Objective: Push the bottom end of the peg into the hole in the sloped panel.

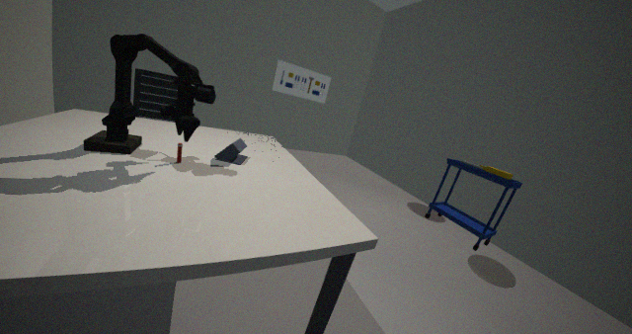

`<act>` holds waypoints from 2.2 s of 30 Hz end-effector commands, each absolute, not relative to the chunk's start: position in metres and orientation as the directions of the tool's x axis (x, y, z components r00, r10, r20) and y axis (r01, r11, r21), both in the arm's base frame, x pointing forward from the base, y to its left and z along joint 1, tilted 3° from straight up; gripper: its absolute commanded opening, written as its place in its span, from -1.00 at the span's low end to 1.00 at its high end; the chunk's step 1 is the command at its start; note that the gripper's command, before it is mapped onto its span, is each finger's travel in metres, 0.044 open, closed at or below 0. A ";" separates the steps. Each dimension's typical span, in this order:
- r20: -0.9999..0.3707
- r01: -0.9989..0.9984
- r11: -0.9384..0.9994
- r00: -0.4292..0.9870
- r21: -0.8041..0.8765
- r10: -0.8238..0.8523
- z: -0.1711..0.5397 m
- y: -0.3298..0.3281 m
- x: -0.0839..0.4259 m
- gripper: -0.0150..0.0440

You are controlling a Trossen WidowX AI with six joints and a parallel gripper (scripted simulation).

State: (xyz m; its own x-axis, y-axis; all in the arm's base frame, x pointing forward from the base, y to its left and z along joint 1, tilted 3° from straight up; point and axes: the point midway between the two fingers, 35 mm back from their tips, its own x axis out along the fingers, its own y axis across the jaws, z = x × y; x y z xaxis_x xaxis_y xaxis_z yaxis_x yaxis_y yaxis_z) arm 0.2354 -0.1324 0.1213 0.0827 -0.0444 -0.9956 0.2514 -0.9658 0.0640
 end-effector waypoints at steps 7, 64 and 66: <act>-0.997 0.227 -0.972 0.067 0.061 -0.047 0.114 -0.136 0.230 1.00; -0.996 0.228 -0.972 0.072 0.061 -0.046 0.060 -0.138 0.234 -0.43; -0.996 0.228 -0.972 0.072 0.061 -0.046 0.060 -0.138 0.234 -0.47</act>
State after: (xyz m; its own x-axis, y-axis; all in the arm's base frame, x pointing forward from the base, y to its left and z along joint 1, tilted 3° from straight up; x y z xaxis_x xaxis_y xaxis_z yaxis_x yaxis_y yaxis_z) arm 0.2343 -0.1383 0.0597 0.0731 -0.0464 -0.9962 0.2281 -0.9717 0.0620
